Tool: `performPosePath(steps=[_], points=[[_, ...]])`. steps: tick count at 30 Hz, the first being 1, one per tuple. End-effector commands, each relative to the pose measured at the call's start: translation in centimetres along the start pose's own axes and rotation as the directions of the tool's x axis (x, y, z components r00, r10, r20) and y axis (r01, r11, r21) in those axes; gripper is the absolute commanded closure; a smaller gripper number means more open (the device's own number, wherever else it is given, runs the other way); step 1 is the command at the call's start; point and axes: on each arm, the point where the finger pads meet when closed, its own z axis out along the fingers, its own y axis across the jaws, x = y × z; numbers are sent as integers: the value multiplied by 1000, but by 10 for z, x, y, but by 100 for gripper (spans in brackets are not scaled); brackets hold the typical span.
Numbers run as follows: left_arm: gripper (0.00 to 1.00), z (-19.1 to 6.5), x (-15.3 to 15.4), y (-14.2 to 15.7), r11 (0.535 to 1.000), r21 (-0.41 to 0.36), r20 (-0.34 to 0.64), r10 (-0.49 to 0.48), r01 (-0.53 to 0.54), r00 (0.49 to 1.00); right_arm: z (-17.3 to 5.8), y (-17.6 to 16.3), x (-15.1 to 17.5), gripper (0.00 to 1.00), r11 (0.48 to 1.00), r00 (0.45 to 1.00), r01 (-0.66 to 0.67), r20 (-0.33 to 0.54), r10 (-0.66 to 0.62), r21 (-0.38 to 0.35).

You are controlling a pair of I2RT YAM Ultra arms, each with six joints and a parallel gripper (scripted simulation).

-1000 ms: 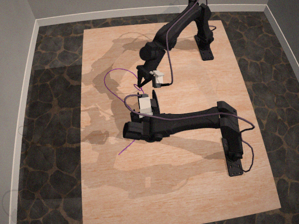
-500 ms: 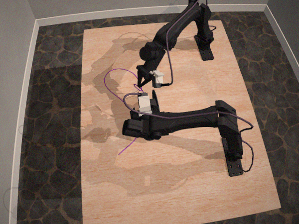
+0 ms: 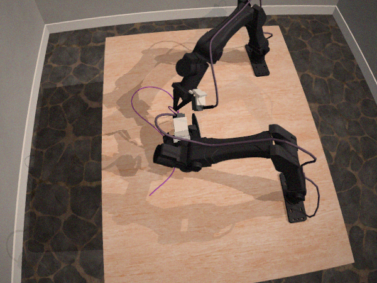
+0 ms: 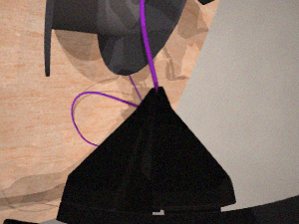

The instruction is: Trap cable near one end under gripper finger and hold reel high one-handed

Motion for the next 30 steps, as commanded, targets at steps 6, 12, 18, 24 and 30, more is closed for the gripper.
performPosePath(steps=[6, 12, 18, 24, 30], points=[[25, 13, 0, 1, 1000, -6, 8, -2, 2, 1000, -10, -5, 1, 100, 1000, 1000, -3, 5, 3, 19], [25, 15, -3, 3, 1000, -13, 16, 4, -4, 1000, -16, -15, 3, 100, 999, 1000, -5, 5, 5, 39], [25, 16, -8, 3, 1000, -14, 23, 16, -16, 1000, -17, -15, 4, 100, 999, 1000, -6, 5, 6, 40], [25, 11, -14, 0, 999, -25, 29, 31, -31, 999, -21, -18, 2, 100, 999, 1000, -4, 7, 3, 48], [25, 12, -10, -2, 1000, -16, 26, 15, -15, 1000, -20, -17, 0, 100, 999, 1000, -3, 7, 3, 45]])
